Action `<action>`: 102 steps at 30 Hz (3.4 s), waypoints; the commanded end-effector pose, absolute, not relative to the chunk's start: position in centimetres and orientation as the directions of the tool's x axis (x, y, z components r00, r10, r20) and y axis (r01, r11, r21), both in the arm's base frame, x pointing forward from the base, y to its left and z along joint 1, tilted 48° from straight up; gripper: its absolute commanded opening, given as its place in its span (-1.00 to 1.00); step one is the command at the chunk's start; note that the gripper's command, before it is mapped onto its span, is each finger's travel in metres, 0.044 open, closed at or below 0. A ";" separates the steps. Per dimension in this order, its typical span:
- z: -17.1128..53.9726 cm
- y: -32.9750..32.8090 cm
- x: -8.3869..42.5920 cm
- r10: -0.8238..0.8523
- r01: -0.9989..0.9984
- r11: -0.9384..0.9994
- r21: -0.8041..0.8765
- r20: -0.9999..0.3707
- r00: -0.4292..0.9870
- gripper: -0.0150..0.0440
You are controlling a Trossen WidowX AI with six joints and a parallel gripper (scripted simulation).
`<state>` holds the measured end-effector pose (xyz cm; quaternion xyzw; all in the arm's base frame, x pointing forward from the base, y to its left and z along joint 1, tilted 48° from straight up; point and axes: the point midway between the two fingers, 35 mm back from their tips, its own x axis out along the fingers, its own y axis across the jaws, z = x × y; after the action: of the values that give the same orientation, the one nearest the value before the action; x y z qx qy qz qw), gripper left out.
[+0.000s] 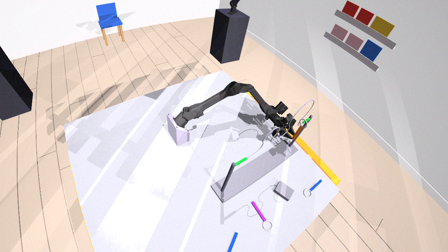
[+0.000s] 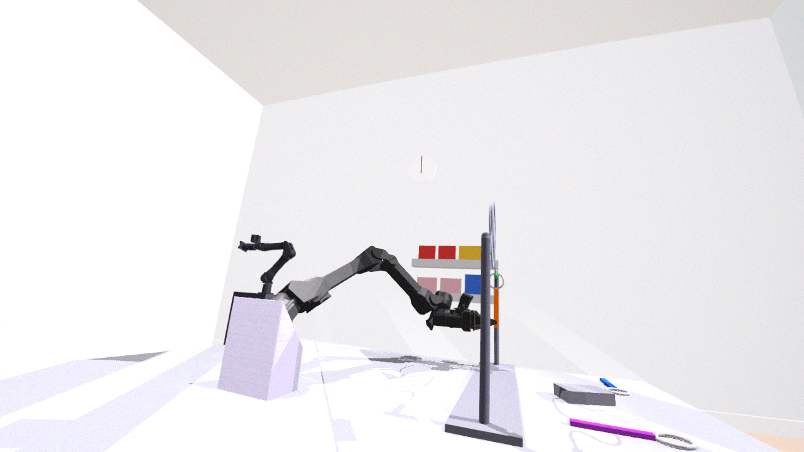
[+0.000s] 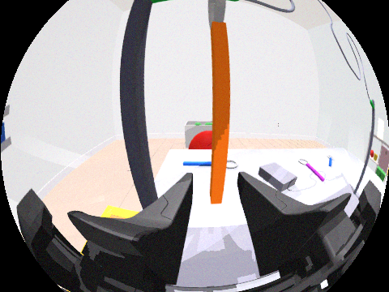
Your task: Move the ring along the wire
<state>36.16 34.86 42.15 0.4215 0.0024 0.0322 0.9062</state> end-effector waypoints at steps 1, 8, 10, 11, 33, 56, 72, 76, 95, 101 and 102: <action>42.5 34.7 36.9 0.060 -0.060 0.643 0.764 0.027 0.998 0.05; 42.5 34.7 38.0 0.060 -0.060 0.643 0.763 0.028 0.998 0.05; 42.5 34.7 38.3 0.060 -0.061 0.643 0.763 0.029 0.998 0.05; 42.5 34.7 38.5 0.060 -0.061 0.643 0.763 0.029 0.998 0.05; 42.5 34.7 38.6 0.060 -0.061 0.643 0.763 0.029 0.998 0.05; 42.4 34.7 38.5 0.057 -0.058 0.640 0.766 0.028 0.998 -1.00; 43.3 33.5 38.6 0.060 -0.062 0.643 0.764 0.031 0.998 -1.00; 43.3 33.5 38.6 0.060 -0.062 0.643 0.764 0.031 0.998 -1.00; 42.9 32.9 37.3 0.139 -0.062 0.643 0.763 -0.036 0.990 -1.00; 42.6 32.2 36.1 0.216 -0.062 0.644 0.762 -0.103 0.971 -1.00; 42.5 32.1 35.9 0.228 -0.062 0.644 0.762 -0.115 0.967 -1.00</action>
<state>36.48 32.74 42.55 0.4123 0.0788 0.0718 0.9048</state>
